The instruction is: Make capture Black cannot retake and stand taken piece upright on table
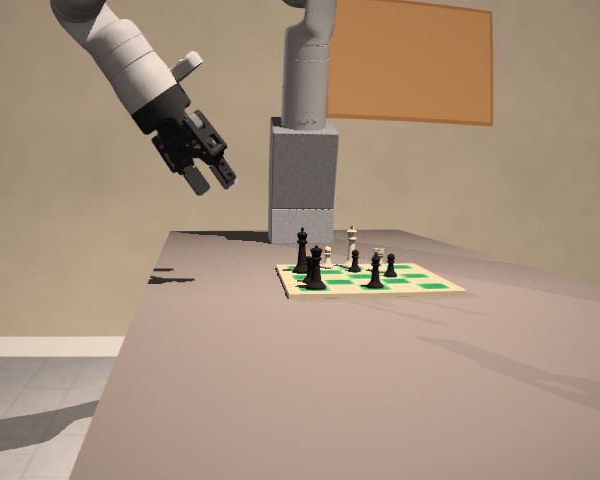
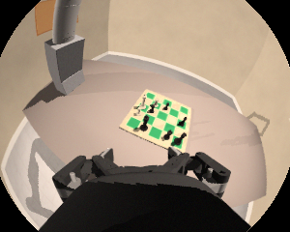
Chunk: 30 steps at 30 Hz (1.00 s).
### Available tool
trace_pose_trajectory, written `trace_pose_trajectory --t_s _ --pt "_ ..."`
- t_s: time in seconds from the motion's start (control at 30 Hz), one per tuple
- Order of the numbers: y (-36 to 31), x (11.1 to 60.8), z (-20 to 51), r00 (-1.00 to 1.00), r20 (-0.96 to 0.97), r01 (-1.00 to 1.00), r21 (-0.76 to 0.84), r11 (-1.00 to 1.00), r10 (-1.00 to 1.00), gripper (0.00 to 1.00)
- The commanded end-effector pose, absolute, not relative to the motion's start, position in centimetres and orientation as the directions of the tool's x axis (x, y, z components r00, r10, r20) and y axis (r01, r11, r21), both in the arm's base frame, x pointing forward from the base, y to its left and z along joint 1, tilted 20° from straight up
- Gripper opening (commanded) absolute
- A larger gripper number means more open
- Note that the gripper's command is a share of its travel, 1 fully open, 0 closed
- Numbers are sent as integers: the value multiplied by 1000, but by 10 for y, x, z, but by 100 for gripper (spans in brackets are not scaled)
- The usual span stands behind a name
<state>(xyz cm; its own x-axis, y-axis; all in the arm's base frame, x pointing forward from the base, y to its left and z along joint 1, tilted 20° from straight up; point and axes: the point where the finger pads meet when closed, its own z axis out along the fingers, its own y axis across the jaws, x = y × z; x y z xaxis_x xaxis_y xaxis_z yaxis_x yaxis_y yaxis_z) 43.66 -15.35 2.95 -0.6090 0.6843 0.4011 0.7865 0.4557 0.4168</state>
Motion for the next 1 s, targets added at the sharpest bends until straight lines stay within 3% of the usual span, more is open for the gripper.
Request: trace_pose_trajectory --t_s 0.0,0.27,0.33,0.47,0.97 --pt "-125 440 42 -714 318 695 427 578 624 100" --pt "-60 438 50 -956 38 287 349 892 292 100" --pt "-60 438 50 -956 38 287 349 892 292 100" --pt "-25 437 54 -994 -88 37 249 968 60 100" --pt "33 434 62 -908 -228 -365 21 931 -351 100"
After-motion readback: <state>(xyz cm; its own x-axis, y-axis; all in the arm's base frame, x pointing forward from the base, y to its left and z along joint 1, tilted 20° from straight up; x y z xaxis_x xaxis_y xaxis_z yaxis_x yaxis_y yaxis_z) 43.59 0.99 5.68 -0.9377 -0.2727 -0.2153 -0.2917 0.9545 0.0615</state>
